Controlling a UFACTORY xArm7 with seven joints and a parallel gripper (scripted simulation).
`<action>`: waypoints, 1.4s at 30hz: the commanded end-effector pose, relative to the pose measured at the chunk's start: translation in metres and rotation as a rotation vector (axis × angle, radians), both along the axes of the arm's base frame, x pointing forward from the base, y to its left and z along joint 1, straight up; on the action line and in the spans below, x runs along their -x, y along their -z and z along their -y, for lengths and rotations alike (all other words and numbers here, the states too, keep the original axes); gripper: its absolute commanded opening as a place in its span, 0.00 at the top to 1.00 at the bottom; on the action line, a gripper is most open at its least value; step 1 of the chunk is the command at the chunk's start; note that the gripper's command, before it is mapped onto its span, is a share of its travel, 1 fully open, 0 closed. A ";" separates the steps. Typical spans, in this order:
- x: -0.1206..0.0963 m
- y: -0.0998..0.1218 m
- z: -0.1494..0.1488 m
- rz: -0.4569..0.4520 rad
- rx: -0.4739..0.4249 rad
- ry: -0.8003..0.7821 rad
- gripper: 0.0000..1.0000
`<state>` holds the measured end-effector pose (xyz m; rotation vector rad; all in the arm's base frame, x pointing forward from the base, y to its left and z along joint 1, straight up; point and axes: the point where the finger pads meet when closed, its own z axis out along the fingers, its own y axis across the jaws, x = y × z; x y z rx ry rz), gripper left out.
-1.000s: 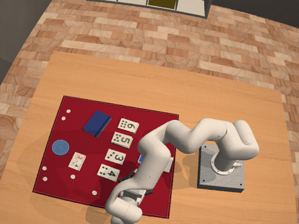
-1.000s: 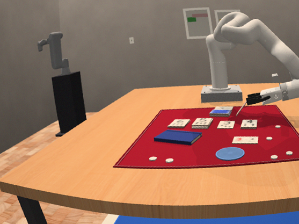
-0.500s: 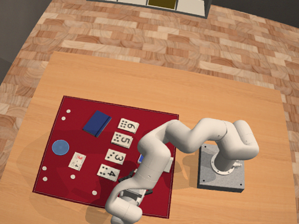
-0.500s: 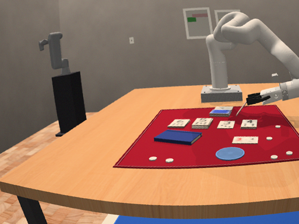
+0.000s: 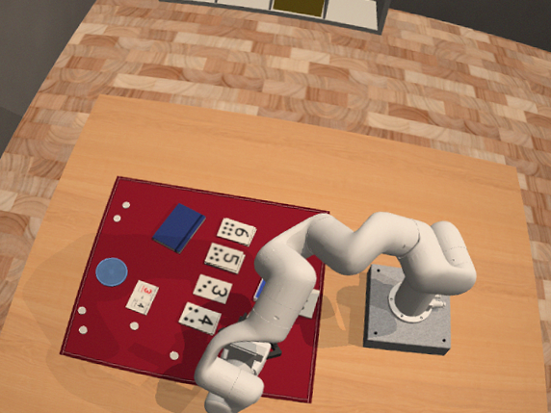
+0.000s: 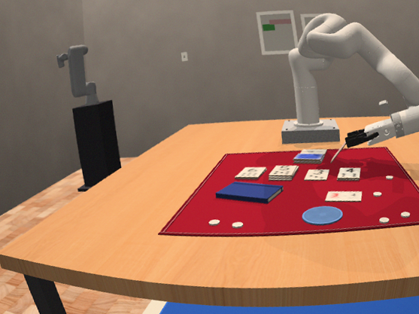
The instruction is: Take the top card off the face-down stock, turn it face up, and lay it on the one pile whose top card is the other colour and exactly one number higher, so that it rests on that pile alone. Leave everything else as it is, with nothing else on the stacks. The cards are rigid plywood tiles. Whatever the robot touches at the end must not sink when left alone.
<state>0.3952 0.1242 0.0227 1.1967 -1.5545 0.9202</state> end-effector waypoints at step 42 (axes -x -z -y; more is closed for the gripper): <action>-0.002 0.003 -0.006 0.170 -0.688 0.001 0.26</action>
